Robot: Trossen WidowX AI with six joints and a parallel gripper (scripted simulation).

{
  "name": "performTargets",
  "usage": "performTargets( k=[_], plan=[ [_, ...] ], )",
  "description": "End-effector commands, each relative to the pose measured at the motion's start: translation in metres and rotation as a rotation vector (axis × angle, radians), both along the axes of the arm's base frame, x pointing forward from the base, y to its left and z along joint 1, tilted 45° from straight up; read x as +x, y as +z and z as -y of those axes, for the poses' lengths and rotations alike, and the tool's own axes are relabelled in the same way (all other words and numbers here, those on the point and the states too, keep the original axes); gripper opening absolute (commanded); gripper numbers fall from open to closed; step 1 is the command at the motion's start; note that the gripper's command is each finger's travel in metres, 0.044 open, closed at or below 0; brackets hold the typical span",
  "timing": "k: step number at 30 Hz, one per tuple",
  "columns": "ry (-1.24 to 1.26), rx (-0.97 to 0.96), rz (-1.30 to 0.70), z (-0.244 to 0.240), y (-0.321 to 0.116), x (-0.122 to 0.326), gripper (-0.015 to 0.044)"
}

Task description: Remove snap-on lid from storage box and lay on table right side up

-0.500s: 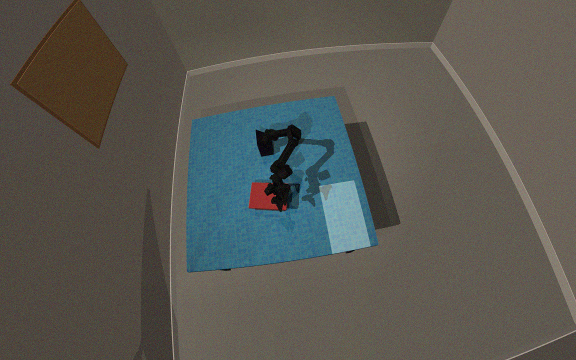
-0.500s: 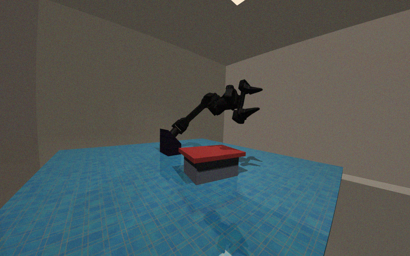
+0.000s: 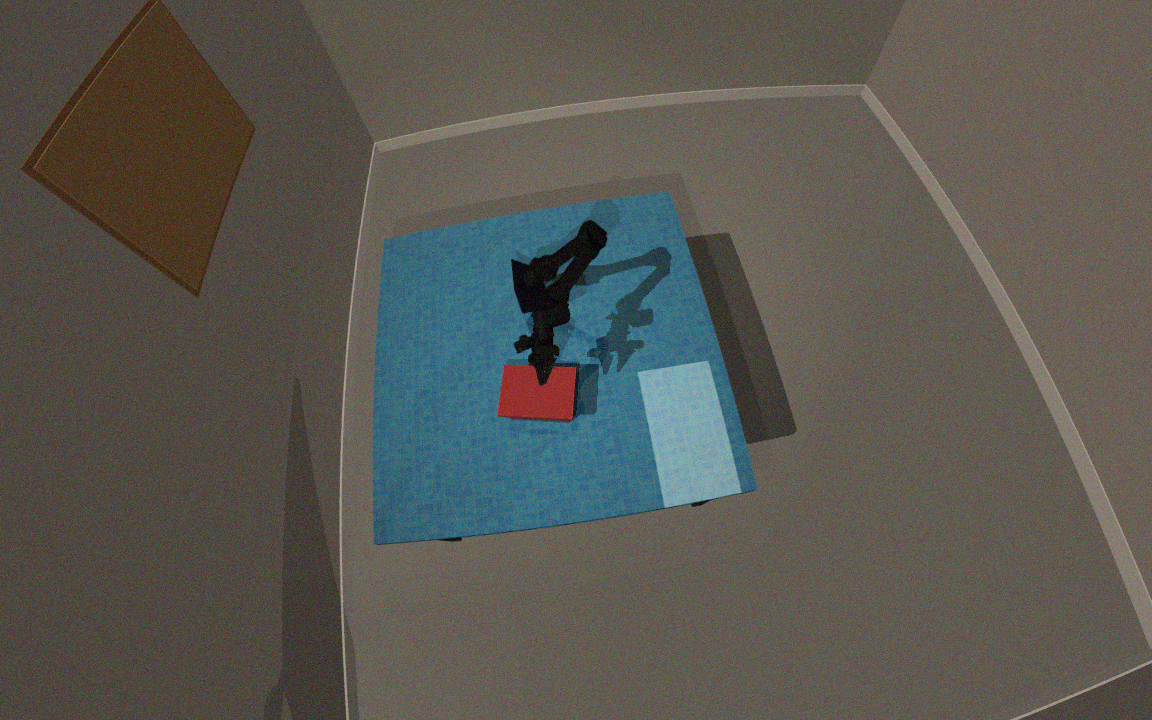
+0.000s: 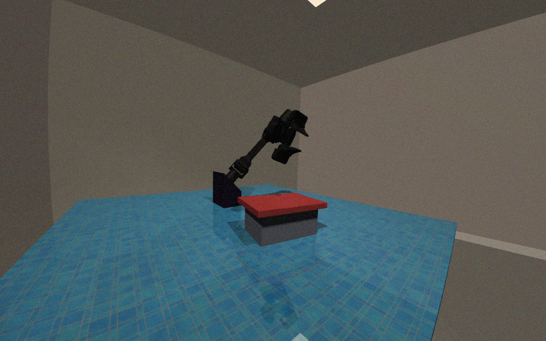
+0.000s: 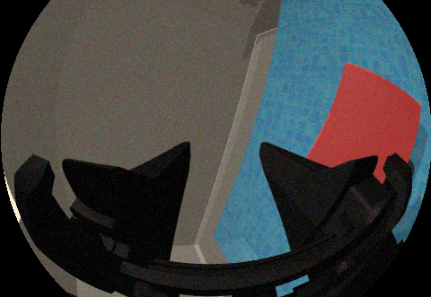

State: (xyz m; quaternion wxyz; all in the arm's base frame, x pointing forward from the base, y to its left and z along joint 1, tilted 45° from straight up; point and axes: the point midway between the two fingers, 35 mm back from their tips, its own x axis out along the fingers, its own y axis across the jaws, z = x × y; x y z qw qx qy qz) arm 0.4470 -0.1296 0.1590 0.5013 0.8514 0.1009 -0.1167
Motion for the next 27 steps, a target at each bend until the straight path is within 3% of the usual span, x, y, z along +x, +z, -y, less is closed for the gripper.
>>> performTargets(
  k=[1,5,11,27],
  plan=[
    [0.05,0.094,-0.155,-0.015,-0.03,-0.059,0.0235],
    [0.087,0.215,-0.283,-0.036,-0.055,-0.119,0.0235],
    [0.115,0.341,-0.374,-0.061,-0.076,-0.17,0.0235],
    [0.116,0.345,-0.38,-0.075,-0.091,-0.17,0.0235]
  ],
)
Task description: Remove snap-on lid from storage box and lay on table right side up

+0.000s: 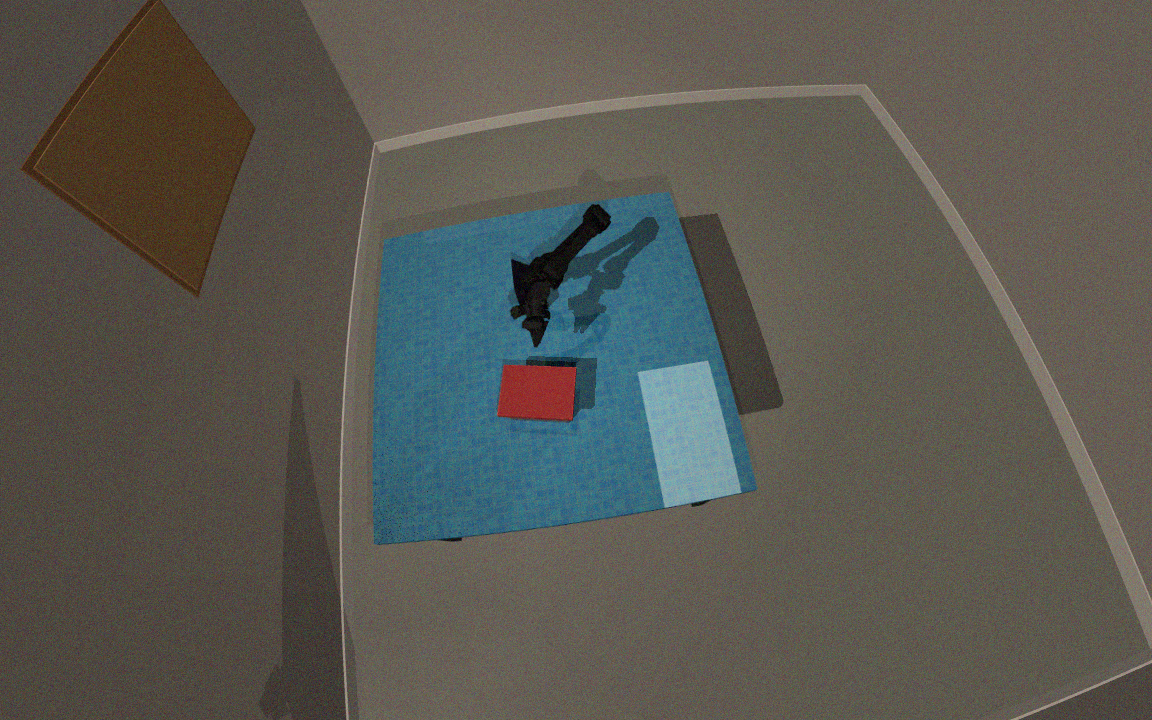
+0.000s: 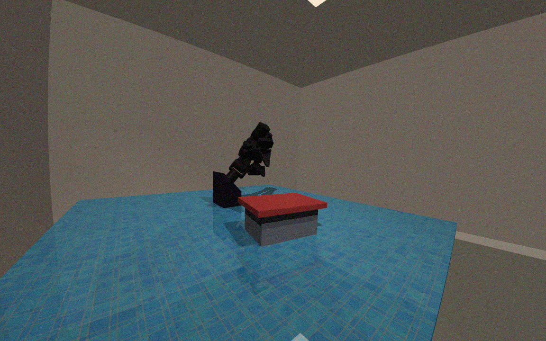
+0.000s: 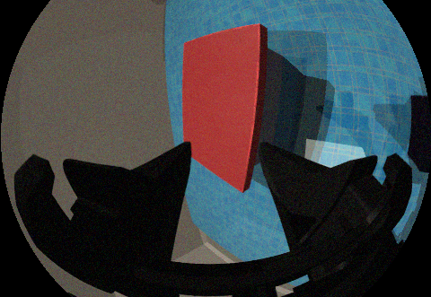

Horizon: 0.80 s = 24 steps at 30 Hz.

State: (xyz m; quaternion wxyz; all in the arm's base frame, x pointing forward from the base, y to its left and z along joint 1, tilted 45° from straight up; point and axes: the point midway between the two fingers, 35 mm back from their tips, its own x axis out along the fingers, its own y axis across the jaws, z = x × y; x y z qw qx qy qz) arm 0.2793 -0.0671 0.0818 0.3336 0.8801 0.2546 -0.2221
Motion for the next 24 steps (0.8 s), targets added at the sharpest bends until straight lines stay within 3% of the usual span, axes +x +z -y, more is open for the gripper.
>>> performTargets(
  k=[1,24],
  plan=[
    [0.004,0.013,-0.016,-0.022,-0.024,-0.002,0.0235],
    [0.004,0.014,-0.015,-0.04,-0.046,0.016,0.0235]
  ],
)
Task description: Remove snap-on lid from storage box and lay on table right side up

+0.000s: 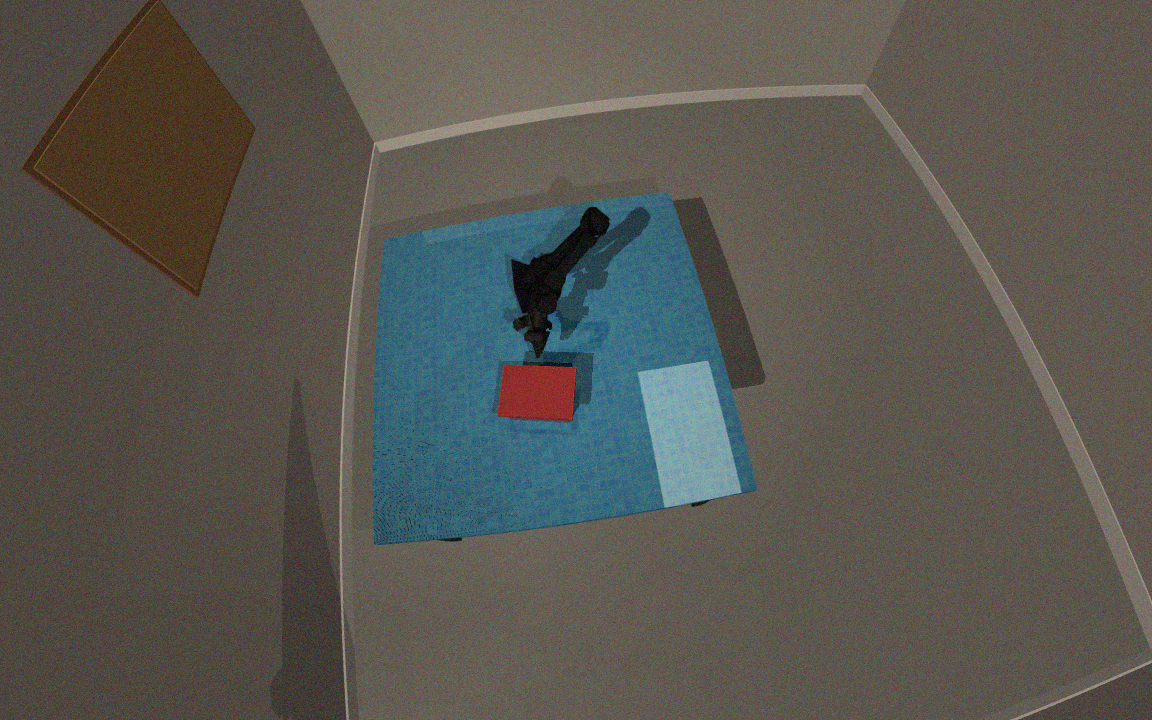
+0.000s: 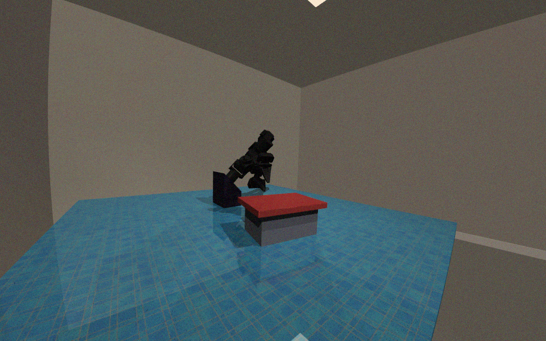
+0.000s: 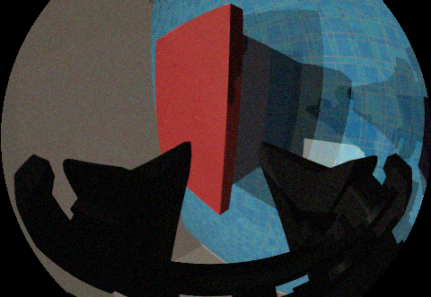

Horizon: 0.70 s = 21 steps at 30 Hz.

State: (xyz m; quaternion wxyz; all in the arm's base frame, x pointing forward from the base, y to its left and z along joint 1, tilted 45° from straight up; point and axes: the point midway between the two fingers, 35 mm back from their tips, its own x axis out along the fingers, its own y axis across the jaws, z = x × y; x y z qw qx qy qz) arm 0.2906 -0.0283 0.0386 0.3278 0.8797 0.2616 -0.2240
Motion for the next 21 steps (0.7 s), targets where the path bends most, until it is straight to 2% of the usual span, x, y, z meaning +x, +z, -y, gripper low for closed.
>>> performTargets(
  k=[1,21],
  plan=[
    [-0.004,0.002,-0.004,-0.002,-0.004,0.006,0.0235],
    [-0.005,0.003,-0.001,-0.012,-0.022,0.029,0.0235]
  ],
)
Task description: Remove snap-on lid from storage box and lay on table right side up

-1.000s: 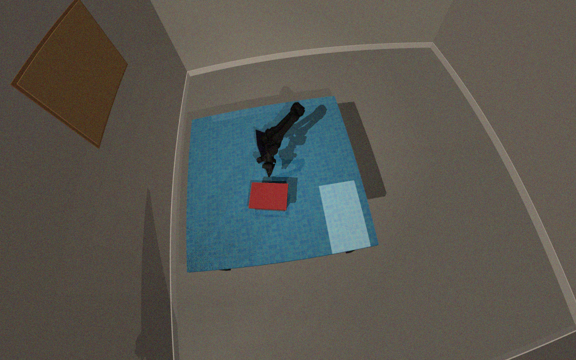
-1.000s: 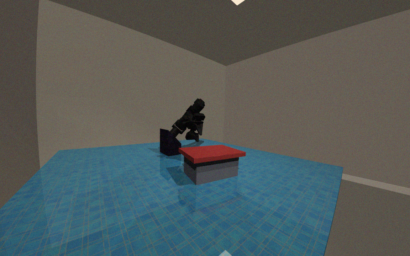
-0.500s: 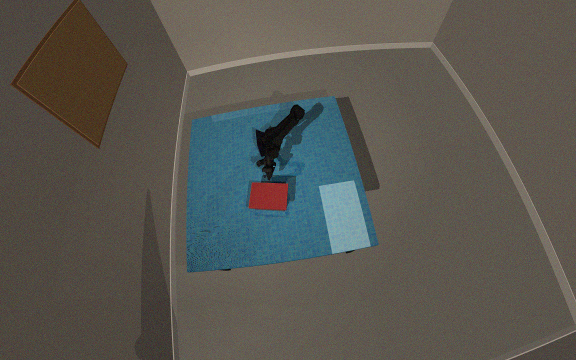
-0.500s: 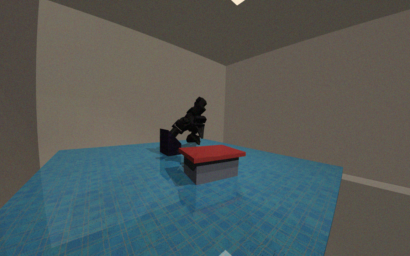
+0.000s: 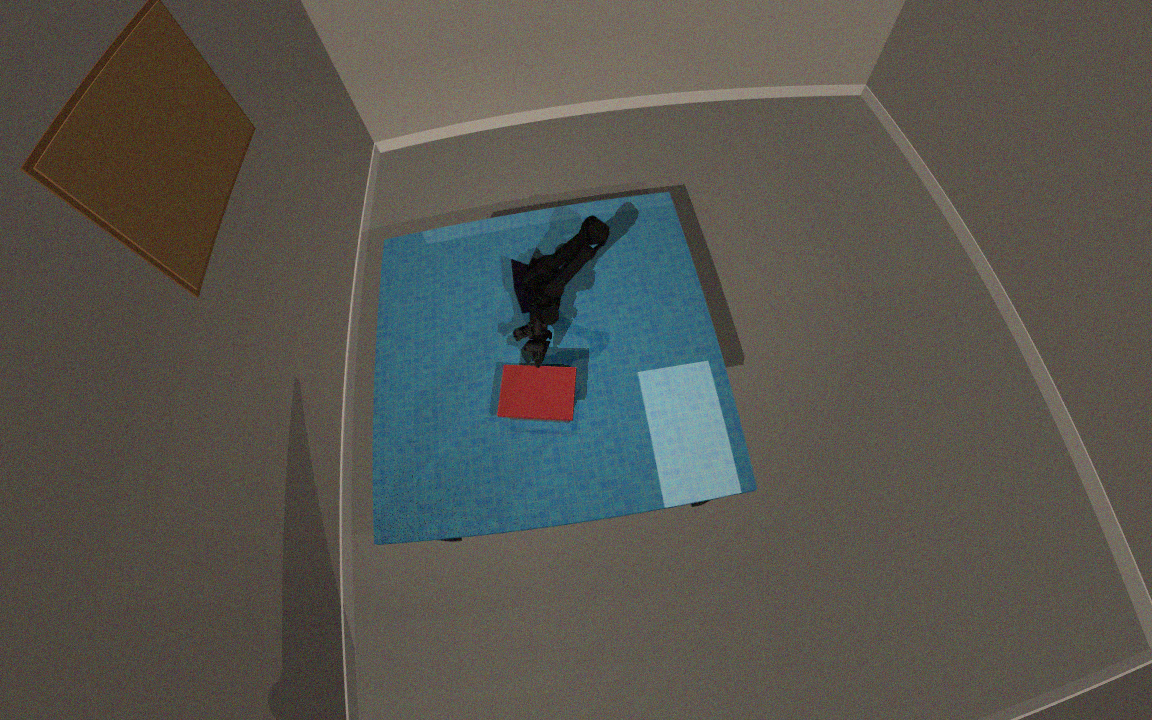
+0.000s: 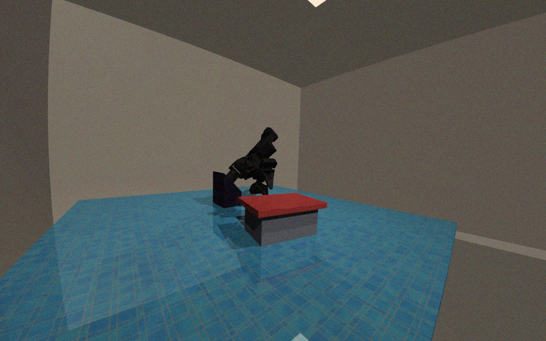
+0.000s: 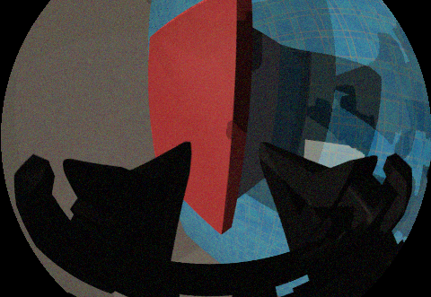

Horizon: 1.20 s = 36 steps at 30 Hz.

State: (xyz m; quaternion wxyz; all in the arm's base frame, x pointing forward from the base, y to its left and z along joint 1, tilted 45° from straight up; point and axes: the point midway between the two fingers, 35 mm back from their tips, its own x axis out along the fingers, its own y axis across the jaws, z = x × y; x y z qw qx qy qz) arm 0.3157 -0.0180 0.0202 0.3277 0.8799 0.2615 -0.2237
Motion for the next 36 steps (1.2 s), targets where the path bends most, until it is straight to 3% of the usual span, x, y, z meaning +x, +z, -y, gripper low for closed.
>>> performTargets(
  k=[1,11,14,24,28,36],
  plan=[
    [-0.005,0.002,-0.002,-0.0028,-0.0046,0.0053,0.0235],
    [-0.006,0.005,0.001,-0.0089,-0.0134,0.0143,0.0235],
    [-0.006,0.005,0.001,-0.0089,-0.0134,0.0143,0.0156],
    [-0.006,0.005,0.001,-0.0089,-0.0134,0.0143,0.009],
    [-0.006,0.005,0.001,-0.0089,-0.0134,0.0143,0.0],
    [-0.002,0.002,0.004,-0.008,-0.0119,0.0143,0.0]
  ],
)
